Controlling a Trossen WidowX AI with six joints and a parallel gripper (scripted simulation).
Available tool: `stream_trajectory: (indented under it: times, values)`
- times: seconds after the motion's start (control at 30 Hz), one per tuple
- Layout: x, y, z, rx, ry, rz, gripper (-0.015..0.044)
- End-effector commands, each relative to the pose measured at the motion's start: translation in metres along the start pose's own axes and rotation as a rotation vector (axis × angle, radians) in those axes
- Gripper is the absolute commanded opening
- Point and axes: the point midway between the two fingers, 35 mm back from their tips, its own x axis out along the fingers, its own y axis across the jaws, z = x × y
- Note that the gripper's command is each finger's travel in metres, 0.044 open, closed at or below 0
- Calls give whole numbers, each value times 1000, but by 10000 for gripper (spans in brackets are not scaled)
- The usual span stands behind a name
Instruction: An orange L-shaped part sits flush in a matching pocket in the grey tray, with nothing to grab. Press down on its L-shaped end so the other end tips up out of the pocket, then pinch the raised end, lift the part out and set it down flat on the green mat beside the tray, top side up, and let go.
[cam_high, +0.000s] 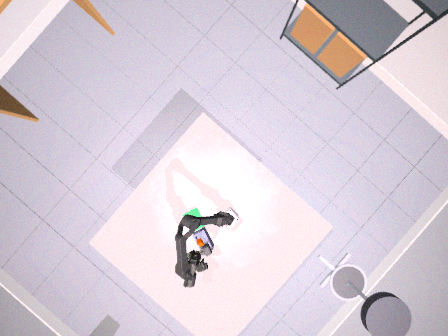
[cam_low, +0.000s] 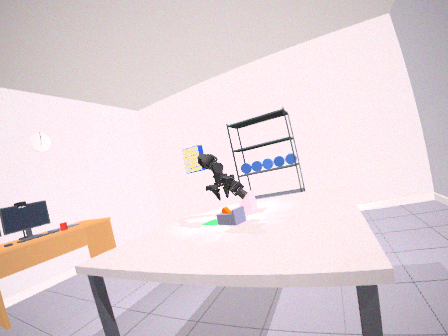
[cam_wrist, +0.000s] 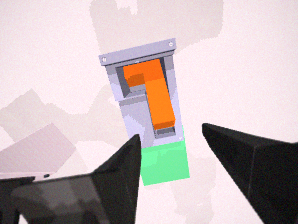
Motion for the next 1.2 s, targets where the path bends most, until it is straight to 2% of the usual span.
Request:
stream_trajectory:
  times: [0.0, 0.2, 1.17]
  values:
    - [5, 1, -3, -39, 8, 0, 280]
    - [31, 1, -4, -39, 9, -1, 280]
    - [71, 0, -4, -39, 10, -2, 280]
